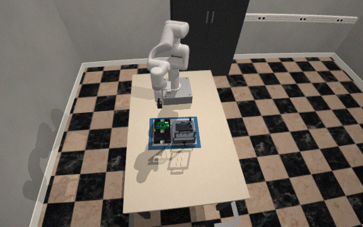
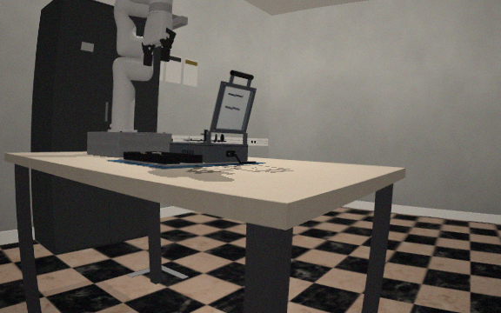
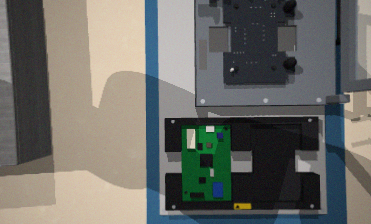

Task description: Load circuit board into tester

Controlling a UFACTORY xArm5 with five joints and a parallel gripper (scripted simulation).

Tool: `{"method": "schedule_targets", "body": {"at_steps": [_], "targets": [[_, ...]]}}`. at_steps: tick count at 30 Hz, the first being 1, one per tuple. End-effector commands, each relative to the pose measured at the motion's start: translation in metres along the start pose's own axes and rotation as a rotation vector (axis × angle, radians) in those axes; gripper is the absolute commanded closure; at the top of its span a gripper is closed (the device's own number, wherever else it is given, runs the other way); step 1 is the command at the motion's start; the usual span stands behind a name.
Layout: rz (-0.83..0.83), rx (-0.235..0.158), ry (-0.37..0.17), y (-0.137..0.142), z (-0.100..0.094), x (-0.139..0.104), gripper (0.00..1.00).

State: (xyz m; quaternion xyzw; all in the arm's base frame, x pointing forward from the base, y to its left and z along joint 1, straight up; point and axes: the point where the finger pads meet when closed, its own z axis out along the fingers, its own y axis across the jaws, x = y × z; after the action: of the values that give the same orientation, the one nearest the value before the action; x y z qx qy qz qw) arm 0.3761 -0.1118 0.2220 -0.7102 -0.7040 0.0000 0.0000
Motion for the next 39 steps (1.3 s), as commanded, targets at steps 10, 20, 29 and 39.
{"method": "schedule_targets", "body": {"at_steps": [10,20,29,39], "targets": [[0.0,-0.003,-0.001,0.01,0.067,-0.02,0.0],[0.0,-0.003,-0.001,0.02,0.145,-0.043,0.0],[0.0,-0.003,-0.001,0.03,0.217,-0.064,0.0],[0.0,-0.003,-0.001,0.034,0.244,-0.072,0.0]]}}
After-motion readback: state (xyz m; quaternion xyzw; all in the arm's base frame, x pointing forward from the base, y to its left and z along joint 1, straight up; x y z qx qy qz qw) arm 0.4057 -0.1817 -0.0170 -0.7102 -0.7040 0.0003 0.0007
